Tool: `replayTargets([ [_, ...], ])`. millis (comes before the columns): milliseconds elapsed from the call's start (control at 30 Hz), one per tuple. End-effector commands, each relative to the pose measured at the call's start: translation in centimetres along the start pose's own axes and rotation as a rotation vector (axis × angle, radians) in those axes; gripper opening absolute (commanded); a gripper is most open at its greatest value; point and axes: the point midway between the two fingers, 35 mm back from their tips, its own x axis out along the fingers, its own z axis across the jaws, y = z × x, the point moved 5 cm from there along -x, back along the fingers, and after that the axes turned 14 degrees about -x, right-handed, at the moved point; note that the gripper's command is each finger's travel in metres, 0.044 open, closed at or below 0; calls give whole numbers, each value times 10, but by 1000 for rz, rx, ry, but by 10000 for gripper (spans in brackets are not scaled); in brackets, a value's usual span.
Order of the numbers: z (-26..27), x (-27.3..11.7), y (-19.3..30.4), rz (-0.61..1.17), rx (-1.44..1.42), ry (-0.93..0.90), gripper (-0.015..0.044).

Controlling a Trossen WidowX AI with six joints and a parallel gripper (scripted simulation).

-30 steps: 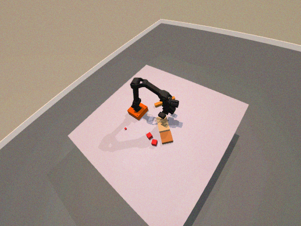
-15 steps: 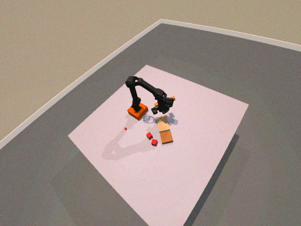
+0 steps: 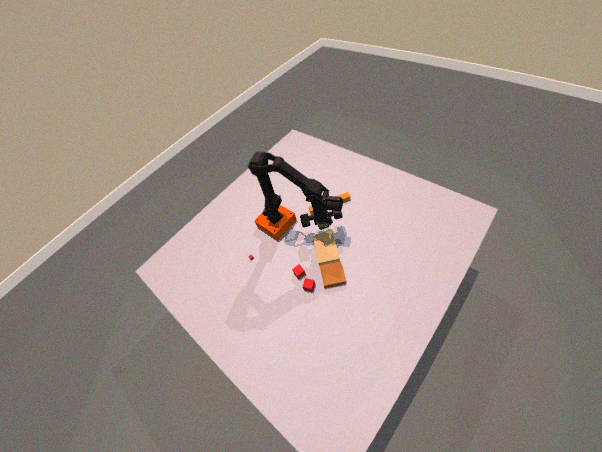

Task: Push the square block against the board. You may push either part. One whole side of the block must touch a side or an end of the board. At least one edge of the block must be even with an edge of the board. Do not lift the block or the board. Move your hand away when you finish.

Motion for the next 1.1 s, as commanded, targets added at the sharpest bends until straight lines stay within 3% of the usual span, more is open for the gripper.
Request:
replayTargets([
  [0,-6,35,5,21,9,23,0],
  [1067,-13,34,-34,17,9,23,0],
])
